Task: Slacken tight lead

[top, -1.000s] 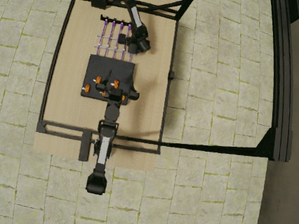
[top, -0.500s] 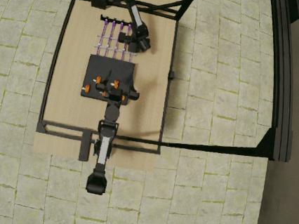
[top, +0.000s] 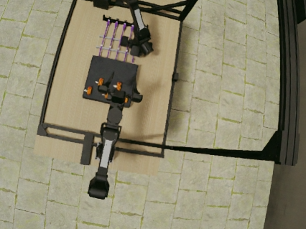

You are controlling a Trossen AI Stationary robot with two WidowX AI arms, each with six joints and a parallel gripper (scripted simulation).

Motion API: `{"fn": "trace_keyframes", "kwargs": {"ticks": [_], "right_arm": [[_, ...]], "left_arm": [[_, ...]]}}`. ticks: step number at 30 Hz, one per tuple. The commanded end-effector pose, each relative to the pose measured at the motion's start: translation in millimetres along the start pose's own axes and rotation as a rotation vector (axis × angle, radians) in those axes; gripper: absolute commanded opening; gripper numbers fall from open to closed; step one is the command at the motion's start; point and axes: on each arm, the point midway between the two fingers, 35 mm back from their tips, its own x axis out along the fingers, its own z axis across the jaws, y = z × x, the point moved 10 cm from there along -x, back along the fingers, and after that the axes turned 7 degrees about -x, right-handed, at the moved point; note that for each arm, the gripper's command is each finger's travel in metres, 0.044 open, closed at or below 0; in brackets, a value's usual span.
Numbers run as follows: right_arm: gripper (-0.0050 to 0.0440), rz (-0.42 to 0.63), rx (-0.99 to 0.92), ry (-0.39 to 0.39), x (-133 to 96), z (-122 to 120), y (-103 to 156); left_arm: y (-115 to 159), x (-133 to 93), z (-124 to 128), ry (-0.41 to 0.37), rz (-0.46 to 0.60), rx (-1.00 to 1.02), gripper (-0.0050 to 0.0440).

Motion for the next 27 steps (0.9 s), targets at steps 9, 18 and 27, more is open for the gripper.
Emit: {"fn": "trace_keyframes", "kwargs": {"ticks": [9, 18, 27], "right_arm": [[-0.0050, -0.026, 0.000, -0.020, 1.0, 0.8, 6.3], [-0.0050, -0.026, 0.000, -0.020, 1.0, 0.8, 6.3], [0.0209, -0.047, 0.006, -0.024, -43.1, -1.3, 0.4]], "left_arm": [[-4.8, -0.9, -0.6, 0.002, -0.015, 0.000, 0.0440], [-4.8, -0.9, -0.6, 0.002, -0.015, 0.000, 0.0440], [-4.8, -0.9, -0.6, 0.002, -0.015, 0.000, 0.0440]]}}
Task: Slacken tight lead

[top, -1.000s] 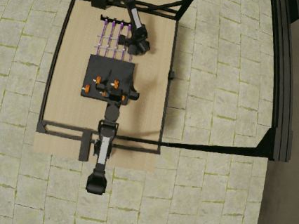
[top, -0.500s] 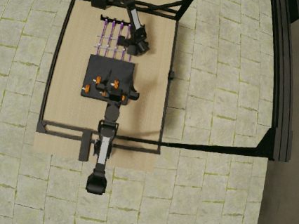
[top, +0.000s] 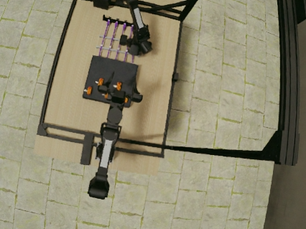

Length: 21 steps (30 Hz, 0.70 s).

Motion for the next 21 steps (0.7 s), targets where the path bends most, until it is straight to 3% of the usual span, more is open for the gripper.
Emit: {"fn": "trace_keyframes", "kwargs": {"ticks": [1, 14, 15, 21], "right_arm": [[0.0209, -0.050, -0.003, -0.042, -40.5, 4.3, -3.9], [0.0209, -0.050, -0.003, -0.042, -40.5, 4.3, -3.9], [0.0209, -0.032, -0.010, -0.043, -38.3, -42.5, 0.9], [0.0209, -0.032, -0.010, -0.043, -38.3, -42.5, 0.9]], "left_arm": [[-4.8, -0.9, -0.6, 0.002, -0.015, 0.000, 0.0440], [-4.8, -0.9, -0.6, 0.002, -0.015, 0.000, 0.0440], [-4.8, -0.9, -0.6, 0.002, -0.015, 0.000, 0.0440], [-4.8, -0.9, -0.6, 0.002, -0.015, 0.000, 0.0440]]}}
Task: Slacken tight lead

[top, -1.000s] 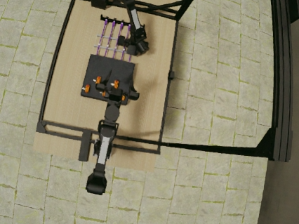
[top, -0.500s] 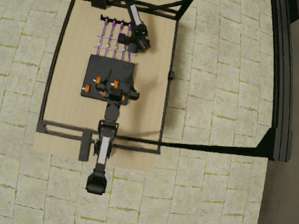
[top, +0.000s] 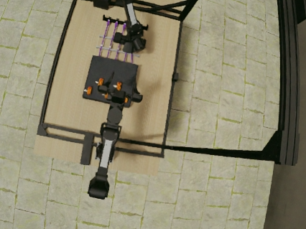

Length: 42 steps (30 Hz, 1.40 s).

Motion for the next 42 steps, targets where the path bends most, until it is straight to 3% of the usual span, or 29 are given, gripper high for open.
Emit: {"fn": "trace_keyframes", "kwargs": {"ticks": [1, 10, 11, 42], "right_arm": [[0.0209, -0.031, -0.014, -0.027, -13.0, -3.2, 0.7], [0.0209, -0.031, -0.014, -0.027, -13.0, -3.2, 0.7], [0.0209, -0.031, -0.014, -0.027, 37.0, -1.8, -0.9], [0.0209, -0.031, -0.014, -0.027, 37.0, -1.8, -0.9]], "left_arm": [[-4.8, -0.9, -0.6, 0.002, -0.015, 0.000, 0.0440], [-4.8, -0.9, -0.6, 0.002, -0.015, 0.000, 0.0440], [-4.8, -0.9, -0.6, 0.002, -0.015, 0.000, 0.0440], [-4.8, -0.9, -0.6, 0.002, -0.015, 0.000, 0.0440]]}}
